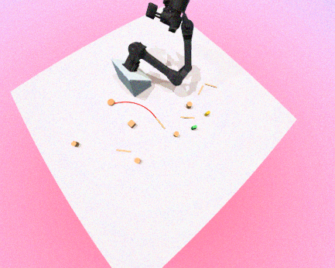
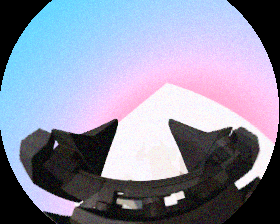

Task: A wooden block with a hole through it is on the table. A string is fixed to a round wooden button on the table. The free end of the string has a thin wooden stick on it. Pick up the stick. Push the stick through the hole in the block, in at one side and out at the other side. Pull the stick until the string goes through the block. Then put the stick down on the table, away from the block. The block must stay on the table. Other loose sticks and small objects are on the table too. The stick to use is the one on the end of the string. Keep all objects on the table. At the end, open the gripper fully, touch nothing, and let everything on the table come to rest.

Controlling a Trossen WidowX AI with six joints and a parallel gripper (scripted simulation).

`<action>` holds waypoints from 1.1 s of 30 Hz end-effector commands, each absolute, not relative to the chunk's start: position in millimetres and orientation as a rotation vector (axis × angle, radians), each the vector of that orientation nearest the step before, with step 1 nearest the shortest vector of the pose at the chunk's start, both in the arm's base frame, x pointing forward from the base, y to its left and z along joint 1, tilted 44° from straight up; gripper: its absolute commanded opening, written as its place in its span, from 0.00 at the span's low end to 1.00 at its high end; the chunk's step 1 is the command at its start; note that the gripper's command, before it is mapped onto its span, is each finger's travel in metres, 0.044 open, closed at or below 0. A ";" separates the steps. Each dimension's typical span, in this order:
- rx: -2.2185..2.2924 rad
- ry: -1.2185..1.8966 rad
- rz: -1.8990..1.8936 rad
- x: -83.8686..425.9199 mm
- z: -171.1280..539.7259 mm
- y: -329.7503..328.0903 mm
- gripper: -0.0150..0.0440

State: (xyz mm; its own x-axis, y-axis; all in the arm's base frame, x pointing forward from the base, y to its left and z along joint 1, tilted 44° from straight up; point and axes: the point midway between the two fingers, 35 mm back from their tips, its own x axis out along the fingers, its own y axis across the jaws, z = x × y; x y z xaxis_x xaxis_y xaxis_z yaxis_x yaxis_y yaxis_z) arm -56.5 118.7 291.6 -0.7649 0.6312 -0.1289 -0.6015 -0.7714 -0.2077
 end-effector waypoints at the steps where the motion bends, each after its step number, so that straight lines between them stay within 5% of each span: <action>1: -0.251 -0.202 2.450 -56.5 291.6 118.7 0.98; 7: -0.429 -0.493 2.643 -102.6 293.9 83.1 1.00; 18: -0.838 -1.702 2.974 -175.5 257.6 -80.1 1.00; 26: -0.920 -2.727 2.828 -146.0 202.4 -194.8 1.00; 33: -0.842 -3.636 2.326 -77.1 144.3 -263.1 1.00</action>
State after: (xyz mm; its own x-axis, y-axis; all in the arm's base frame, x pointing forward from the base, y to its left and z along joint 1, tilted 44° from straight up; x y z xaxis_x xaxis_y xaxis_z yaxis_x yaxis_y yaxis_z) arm -116.8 -230.3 173.4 -0.4065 -0.3094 -0.8597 0.7901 0.3535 -0.5008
